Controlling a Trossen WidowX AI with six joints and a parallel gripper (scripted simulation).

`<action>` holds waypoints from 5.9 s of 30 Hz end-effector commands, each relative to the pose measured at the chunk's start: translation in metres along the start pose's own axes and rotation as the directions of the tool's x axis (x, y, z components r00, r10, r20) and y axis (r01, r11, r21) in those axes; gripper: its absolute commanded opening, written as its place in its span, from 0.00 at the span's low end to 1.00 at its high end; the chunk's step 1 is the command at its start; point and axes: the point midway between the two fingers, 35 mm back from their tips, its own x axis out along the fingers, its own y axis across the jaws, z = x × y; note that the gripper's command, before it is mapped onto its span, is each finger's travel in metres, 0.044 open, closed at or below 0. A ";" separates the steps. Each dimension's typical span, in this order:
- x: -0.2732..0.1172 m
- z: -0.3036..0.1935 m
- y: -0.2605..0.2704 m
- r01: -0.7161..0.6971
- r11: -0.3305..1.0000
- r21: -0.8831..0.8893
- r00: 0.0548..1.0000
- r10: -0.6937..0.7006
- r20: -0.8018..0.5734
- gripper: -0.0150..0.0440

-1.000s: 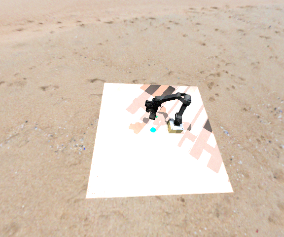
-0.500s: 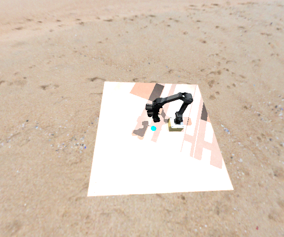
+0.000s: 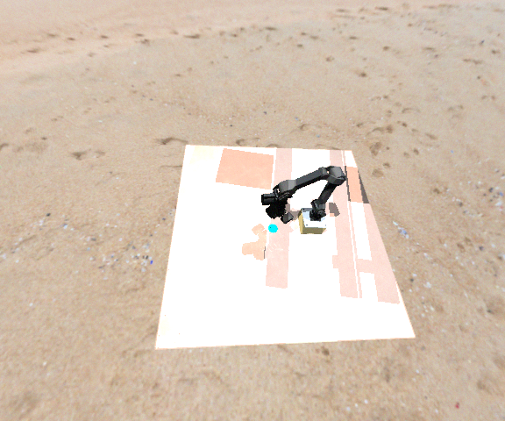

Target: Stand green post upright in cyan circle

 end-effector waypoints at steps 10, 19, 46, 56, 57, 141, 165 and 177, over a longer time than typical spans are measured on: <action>-0.002 0.004 0.019 -0.008 0.983 -0.186 1.000 0.009 0.002 0.29; 0.007 0.007 0.018 -0.043 0.986 -0.162 0.997 0.052 0.054 0.29; 0.027 0.015 0.014 -0.135 0.985 -0.112 0.961 0.158 0.229 0.29; 0.033 0.018 0.012 -0.164 0.981 -0.101 0.937 0.187 0.296 0.29; 0.034 0.018 0.012 -0.166 0.981 -0.100 0.934 0.189 0.303 0.29; 0.043 0.013 -0.006 -0.228 0.965 -0.131 0.557 0.240 0.795 0.29; 0.036 0.002 -0.006 -0.185 0.970 -0.156 0.415 0.220 0.883 0.29; 0.031 -0.005 -0.004 -0.153 0.974 -0.166 0.343 0.210 0.916 0.29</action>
